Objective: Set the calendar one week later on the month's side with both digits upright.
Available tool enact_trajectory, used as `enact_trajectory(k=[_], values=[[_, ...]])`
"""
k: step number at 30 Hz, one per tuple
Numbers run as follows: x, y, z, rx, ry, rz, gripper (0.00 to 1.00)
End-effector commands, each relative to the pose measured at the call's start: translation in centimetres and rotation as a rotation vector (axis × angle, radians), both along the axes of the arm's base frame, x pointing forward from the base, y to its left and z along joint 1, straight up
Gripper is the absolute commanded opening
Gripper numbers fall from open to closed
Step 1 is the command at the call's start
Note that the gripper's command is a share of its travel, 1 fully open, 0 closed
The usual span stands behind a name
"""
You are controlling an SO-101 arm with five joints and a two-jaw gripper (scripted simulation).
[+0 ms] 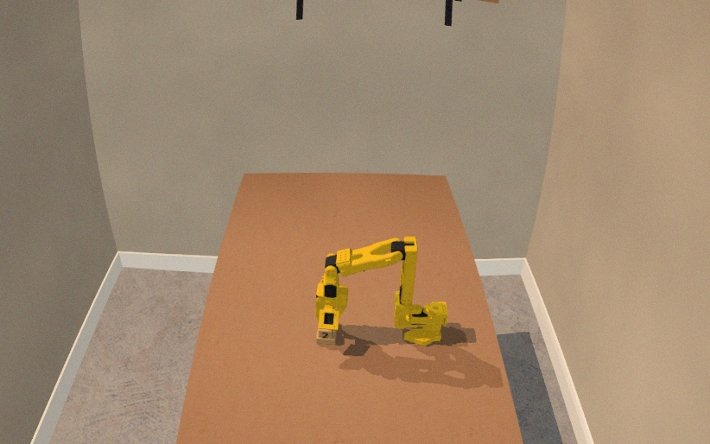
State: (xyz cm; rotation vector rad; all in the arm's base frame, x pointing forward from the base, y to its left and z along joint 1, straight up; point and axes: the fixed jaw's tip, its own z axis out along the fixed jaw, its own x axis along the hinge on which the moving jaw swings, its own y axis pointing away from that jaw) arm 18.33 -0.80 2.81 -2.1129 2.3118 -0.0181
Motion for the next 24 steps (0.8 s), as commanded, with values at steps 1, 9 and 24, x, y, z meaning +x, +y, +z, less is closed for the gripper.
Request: enact_trajectory(k=[1,9,24], values=[[0.33,0.18,0.06,0.001,-0.024,-0.001,0.0],[0.33,0.18,-0.14,0.001,-0.024,-0.001,0.0],[0.33,0.18,-0.14,0.001,-0.024,-0.001,0.17]])
